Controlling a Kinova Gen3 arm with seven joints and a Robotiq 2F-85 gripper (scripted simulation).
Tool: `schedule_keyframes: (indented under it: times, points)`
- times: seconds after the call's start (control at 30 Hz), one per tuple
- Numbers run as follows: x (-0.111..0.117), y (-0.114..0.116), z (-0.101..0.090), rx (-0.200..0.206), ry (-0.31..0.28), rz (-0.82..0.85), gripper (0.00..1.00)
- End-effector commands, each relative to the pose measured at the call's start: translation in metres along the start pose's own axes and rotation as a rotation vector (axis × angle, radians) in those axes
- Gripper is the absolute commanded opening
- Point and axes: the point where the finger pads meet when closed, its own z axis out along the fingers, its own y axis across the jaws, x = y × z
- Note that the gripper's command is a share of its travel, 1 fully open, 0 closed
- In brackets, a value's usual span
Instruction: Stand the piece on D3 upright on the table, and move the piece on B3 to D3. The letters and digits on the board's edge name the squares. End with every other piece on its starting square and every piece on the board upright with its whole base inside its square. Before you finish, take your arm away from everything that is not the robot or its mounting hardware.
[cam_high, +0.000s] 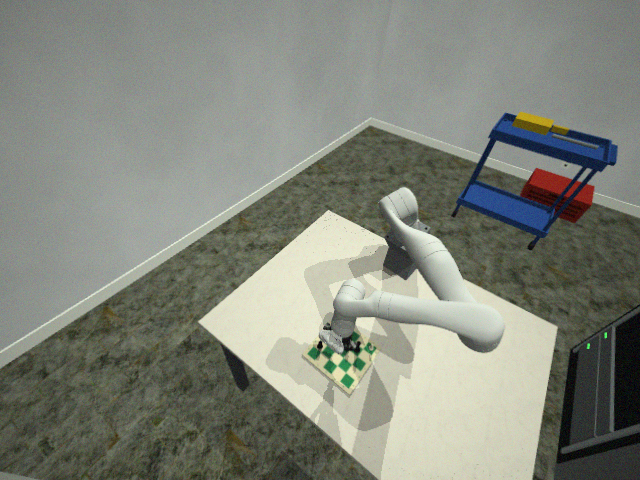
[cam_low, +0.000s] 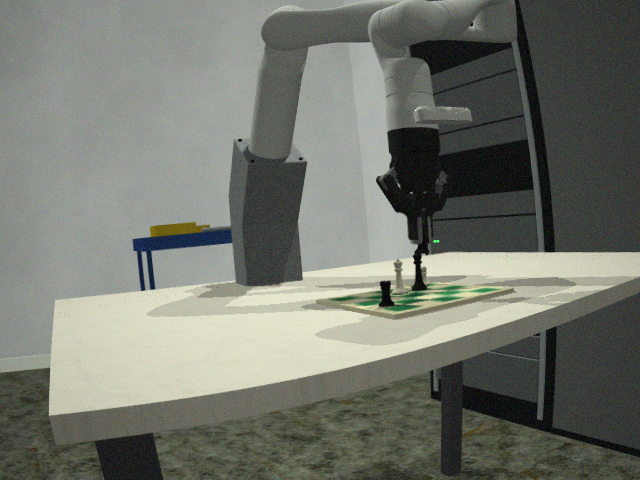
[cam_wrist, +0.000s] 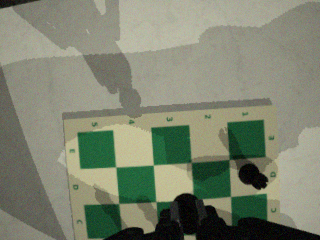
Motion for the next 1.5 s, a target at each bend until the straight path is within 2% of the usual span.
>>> schedule_keyframes:
  times: [0.0,0.07,0.27,0.7,0.8,0.97,1.03,1.47]
  points:
    - [0.005,-0.008,-0.019,0.02,0.018,0.005,0.0]
    - [0.005,-0.008,-0.028,0.02,0.018,0.005,0.0]
    - [0.005,-0.008,-0.036,0.02,0.018,0.005,0.0]
    - [0.007,-0.007,-0.037,0.021,0.018,0.005,0.0]
    - [0.029,0.0,-0.034,0.025,0.018,0.002,0.0]
    - [0.086,0.027,-0.032,0.022,0.018,-0.008,0.0]
    - [0.098,0.034,-0.033,0.019,0.018,-0.011,0.0]
    - [0.1,0.035,-0.033,0.019,0.018,-0.011,0.0]
